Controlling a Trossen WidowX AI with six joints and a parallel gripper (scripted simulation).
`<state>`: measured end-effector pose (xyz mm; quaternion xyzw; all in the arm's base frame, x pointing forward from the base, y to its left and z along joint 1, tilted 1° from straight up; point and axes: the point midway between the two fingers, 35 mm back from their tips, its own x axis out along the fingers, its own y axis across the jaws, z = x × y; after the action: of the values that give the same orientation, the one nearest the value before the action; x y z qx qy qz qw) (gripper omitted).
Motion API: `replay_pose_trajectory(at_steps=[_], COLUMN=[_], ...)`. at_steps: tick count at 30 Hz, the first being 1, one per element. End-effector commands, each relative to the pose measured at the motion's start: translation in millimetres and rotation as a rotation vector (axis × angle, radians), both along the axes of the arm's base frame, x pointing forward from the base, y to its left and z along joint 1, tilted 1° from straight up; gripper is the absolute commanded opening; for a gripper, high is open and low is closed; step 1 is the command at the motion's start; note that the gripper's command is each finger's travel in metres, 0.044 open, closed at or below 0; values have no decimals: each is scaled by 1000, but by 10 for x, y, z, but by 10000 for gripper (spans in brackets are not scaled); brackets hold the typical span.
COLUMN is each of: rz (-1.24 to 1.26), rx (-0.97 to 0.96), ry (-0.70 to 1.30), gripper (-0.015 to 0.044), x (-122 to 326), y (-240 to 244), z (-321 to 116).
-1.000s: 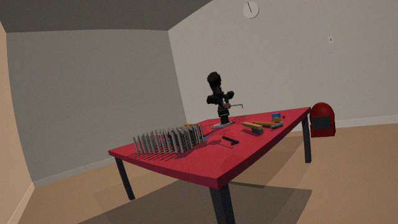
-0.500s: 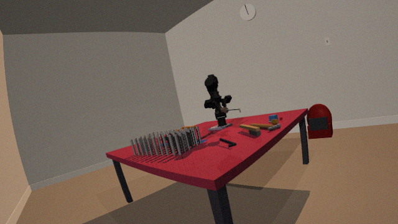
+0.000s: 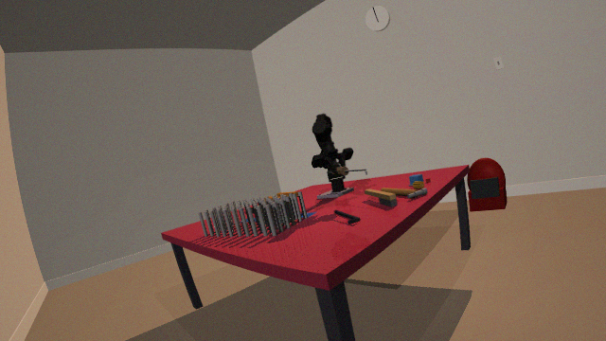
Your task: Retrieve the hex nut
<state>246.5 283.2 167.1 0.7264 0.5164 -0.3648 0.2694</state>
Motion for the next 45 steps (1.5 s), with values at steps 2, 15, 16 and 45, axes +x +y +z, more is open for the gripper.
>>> replay_pose_trajectory(at_steps=[2,15,16,45], rz=[-4,-4,-4,-4], rx=[0,0,0,0], ry=[-1,-1,-1,-1], gripper=[0,0,0,0], x=[11,27,28,47], y=[7,21,22,41], z=[-52,-166,-175,-428])
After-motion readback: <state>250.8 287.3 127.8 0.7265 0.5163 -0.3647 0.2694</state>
